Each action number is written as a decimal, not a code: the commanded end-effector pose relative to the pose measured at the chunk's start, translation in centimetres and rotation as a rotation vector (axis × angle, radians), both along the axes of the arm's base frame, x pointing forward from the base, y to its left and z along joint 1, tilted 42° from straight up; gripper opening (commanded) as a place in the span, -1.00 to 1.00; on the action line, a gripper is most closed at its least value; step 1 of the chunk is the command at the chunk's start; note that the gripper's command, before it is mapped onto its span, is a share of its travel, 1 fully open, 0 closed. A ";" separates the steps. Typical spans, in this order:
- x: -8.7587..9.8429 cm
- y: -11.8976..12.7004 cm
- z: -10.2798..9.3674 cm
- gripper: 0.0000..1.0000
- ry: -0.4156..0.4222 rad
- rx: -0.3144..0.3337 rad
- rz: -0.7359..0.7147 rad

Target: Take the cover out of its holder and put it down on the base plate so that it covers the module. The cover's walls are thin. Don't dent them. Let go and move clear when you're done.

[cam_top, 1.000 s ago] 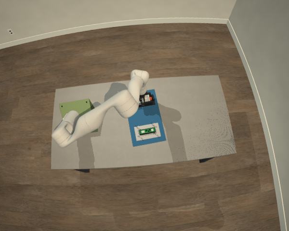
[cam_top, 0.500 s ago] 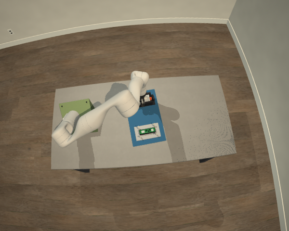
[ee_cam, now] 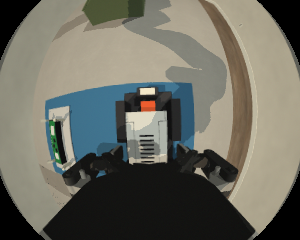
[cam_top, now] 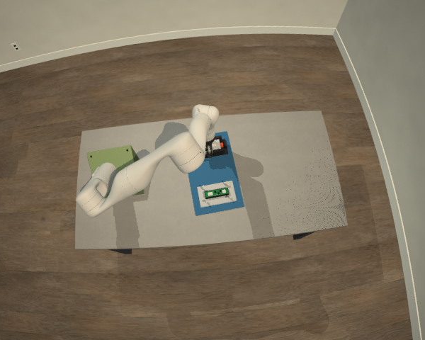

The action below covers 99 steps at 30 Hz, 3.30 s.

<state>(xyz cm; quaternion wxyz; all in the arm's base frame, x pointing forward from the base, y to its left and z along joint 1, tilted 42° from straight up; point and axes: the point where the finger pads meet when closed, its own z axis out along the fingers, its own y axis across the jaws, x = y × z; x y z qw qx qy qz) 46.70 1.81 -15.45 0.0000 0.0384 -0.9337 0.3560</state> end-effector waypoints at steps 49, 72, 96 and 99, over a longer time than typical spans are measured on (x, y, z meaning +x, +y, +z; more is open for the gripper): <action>0.1 0.1 0.1 -1.00 -0.001 0.001 0.001; 0.1 0.0 0.2 -1.00 -0.002 -0.001 0.001; 0.1 0.2 0.5 -1.00 -0.002 -0.002 0.001; 0.1 0.8 1.1 -1.00 -0.002 -0.002 0.001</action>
